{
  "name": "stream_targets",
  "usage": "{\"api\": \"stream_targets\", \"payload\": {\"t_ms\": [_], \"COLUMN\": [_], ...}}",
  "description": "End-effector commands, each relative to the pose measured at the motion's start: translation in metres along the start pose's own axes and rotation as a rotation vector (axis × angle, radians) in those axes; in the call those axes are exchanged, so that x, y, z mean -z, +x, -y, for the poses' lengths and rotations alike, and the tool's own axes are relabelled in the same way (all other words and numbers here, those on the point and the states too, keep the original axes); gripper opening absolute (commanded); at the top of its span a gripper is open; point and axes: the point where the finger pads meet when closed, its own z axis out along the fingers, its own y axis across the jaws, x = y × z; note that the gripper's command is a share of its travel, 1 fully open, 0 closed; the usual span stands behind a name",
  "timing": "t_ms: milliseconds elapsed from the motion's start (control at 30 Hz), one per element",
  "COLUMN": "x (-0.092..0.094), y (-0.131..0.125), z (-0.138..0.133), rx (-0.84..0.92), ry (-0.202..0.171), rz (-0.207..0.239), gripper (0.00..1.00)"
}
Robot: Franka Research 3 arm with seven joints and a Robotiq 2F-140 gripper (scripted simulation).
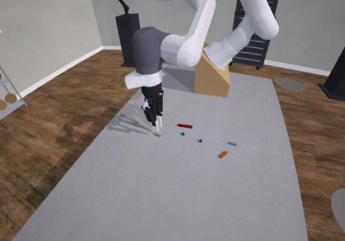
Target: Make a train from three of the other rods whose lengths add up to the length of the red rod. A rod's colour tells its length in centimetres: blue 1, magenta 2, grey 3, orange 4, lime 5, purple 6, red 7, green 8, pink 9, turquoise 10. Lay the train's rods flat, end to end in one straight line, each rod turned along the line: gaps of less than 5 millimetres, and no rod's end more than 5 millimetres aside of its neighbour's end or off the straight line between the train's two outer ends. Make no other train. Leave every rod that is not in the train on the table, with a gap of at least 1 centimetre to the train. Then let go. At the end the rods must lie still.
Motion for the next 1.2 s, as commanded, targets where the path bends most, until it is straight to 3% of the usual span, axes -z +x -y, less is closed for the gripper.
{"api": "stream_targets", "payload": {"t_ms": [0, 533, 1167], "x": [-0.004, -0.024, -0.029], "y": [0.002, 0.002, 0.002], "z": [0.002, 0.003, 0.003], "rx": [-0.006, -0.006, -0.006], "ry": [0.007, 0.007, 0.007], "rz": [-0.004, -0.004, -0.004], "gripper": [0.15, 0.15, 0.15]}}
